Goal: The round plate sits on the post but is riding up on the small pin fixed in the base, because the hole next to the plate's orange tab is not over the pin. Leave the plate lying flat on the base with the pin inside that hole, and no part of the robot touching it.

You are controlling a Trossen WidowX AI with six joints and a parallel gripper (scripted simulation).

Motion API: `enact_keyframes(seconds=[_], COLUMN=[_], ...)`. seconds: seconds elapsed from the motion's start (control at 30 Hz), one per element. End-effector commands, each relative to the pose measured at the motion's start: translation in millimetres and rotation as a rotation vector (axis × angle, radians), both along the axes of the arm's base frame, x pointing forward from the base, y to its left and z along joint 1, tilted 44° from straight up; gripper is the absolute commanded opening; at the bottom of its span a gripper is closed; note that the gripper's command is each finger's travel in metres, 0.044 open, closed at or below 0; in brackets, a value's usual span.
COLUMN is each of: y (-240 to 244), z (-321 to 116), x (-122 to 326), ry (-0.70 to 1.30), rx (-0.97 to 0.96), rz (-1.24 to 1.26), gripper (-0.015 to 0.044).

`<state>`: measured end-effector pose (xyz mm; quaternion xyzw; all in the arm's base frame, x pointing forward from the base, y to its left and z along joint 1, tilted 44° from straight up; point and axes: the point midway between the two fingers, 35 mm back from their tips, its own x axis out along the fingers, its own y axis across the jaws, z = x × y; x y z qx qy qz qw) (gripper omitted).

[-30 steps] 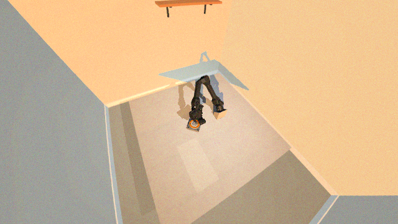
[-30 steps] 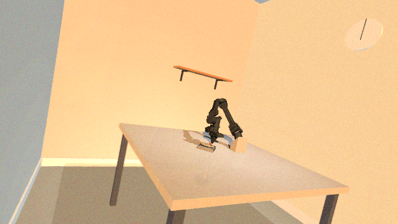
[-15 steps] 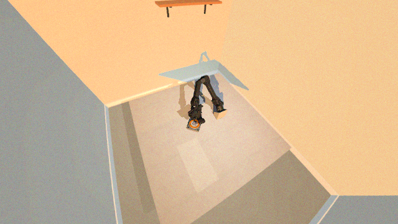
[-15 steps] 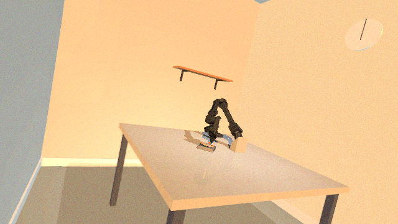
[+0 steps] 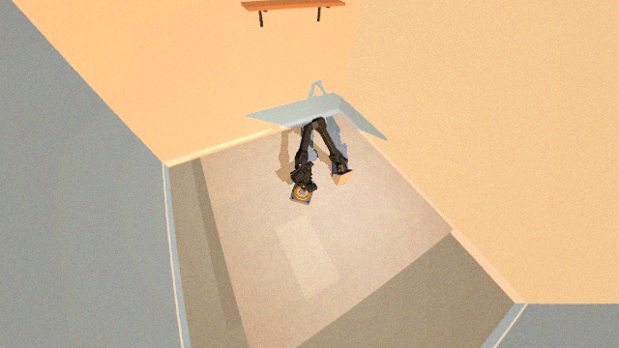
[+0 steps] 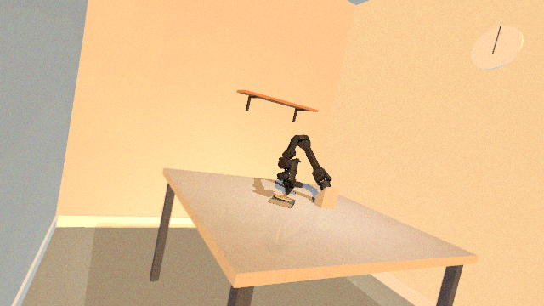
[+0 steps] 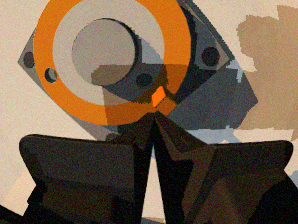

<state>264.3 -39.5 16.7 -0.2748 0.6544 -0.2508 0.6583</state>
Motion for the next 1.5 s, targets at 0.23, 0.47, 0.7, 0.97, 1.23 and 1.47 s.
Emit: enact_keyframes(seconds=[0.23, 0.47, 0.7, 0.97, 1.23, 1.47], y=[-6.2, -8.1, -8.6, -9.4, -9.4, -8.8], z=[8.4, 11.8, 14.9, 17.4, 18.2, 18.5], x=[13.2, 18.9, 25.0, 32.7, 40.4, 48.7], ry=[-0.015, -0.015, -0.016, -0.016, -0.017, -0.017], rx=[-0.007, -0.007, -0.007, -0.007, -0.007, -0.007], rz=[-0.003, -0.003, -0.003, -0.003, -0.003, -0.003], gripper=[0.0000, 0.0000, 0.0000, 0.0000, 0.0000, 0.0000])
